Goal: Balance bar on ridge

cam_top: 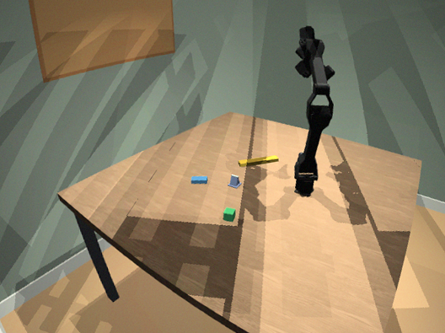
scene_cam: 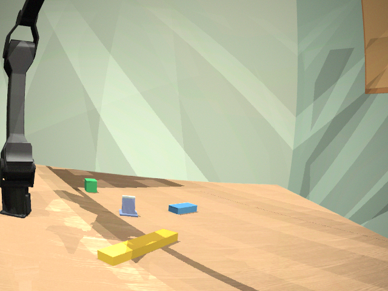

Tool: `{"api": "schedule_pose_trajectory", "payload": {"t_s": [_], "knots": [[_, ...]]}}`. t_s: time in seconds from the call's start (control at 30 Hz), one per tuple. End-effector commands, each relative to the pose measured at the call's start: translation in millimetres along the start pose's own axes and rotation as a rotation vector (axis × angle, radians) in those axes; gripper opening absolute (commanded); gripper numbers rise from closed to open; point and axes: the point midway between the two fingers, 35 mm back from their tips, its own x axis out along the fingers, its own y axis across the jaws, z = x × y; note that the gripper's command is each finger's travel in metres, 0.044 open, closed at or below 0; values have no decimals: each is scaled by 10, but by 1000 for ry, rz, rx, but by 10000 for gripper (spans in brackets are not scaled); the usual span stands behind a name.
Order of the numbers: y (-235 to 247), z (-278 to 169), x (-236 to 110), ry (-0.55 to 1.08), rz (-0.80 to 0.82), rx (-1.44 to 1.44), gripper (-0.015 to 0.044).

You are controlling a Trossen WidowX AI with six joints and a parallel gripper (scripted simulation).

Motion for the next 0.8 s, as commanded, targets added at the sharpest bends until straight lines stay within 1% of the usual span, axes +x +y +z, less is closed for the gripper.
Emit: {"api": "schedule_pose_trajectory", "payload": {"t_s": [0.0,0.07,0.1,0.43,0.77], "knots": [[-6,14,9,-5,0,1,374],[-49,128,82,-42,-2,9,321],[-81,218,135,-71,-2,15,315],[-311,1195,512,-349,39,68,315],[-344,2240,625,-594,159,102,315]]}}
